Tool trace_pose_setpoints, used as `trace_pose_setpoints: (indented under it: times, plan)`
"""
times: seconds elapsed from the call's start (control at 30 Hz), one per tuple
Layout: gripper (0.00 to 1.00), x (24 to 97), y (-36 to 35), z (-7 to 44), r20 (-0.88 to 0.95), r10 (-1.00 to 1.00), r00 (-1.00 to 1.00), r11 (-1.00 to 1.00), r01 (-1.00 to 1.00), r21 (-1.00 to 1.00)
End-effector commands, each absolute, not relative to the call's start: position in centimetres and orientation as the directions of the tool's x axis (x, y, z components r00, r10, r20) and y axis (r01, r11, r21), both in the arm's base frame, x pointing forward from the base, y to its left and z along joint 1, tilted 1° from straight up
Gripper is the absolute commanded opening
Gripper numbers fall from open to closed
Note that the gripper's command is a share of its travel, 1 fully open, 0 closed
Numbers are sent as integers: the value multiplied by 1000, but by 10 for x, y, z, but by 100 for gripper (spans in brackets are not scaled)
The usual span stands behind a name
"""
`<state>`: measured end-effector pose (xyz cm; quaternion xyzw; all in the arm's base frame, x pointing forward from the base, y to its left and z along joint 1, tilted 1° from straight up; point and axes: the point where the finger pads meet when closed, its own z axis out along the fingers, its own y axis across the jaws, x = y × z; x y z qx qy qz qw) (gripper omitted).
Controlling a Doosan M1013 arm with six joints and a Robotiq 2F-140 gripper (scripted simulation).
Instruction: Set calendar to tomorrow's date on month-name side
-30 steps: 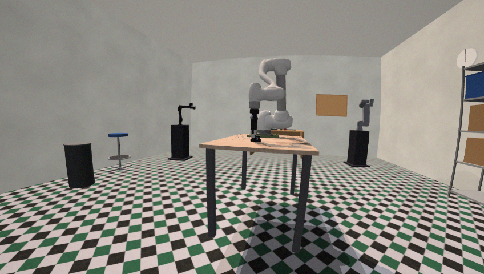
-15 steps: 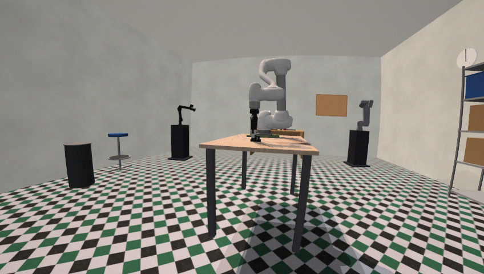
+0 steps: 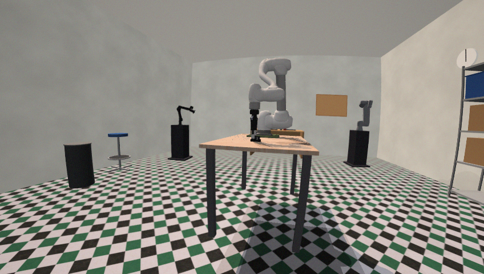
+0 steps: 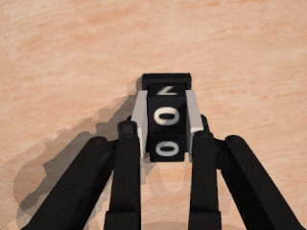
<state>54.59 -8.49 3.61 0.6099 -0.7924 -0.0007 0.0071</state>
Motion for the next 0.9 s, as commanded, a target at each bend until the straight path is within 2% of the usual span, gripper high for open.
trace_pose_setpoints:
  times: [0.0, 0.87]
  plan:
    - [17, 546, -85, 35, 10, -967, -256, 256, -967, 10]
    - [17, 546, -85, 32, 10, -967, -256, 256, -967, 10]
